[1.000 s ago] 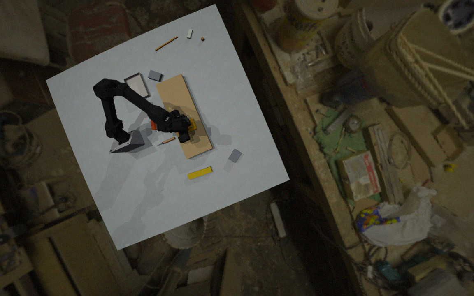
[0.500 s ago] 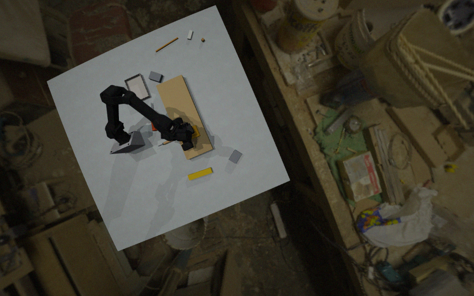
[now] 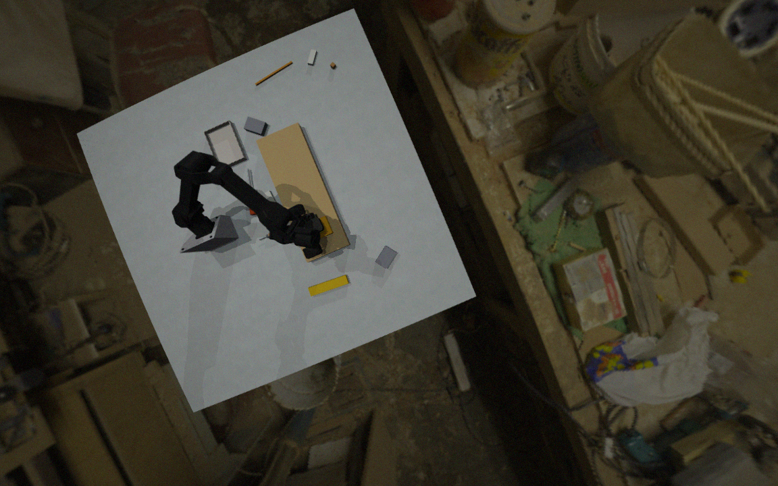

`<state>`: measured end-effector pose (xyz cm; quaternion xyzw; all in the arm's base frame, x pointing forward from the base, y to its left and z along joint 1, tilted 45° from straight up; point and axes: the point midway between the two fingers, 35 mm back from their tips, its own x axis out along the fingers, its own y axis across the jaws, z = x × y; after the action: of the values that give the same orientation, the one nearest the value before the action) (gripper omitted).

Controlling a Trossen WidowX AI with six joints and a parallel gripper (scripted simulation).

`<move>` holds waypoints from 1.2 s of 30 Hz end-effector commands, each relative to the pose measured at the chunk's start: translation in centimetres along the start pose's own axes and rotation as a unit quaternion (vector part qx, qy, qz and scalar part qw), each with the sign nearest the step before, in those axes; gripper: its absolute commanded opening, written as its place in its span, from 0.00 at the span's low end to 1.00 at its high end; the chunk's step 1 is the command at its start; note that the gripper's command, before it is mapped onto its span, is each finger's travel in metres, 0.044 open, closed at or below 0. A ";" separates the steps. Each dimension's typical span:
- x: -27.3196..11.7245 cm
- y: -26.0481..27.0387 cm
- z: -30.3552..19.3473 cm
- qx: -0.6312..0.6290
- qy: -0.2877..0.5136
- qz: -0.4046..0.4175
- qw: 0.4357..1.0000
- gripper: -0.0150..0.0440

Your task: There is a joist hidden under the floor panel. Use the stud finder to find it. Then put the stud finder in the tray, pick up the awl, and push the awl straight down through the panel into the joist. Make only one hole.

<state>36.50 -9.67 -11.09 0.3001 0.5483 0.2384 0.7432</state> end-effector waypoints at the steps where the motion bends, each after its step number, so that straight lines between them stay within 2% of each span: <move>1: -0.1 -1.3 0.0 -0.001 0.000 -0.004 1.000 0.25; 11: -0.2 -4.0 0.0 -0.001 0.000 -0.005 1.000 0.25; 23: -0.3 -3.6 0.1 0.001 -0.001 -0.002 1.000 0.25; 36: -6.4 -4.1 2.1 0.000 0.000 -0.006 1.000 0.25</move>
<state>36.65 -15.78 -10.49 0.3018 0.5540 0.2376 0.7386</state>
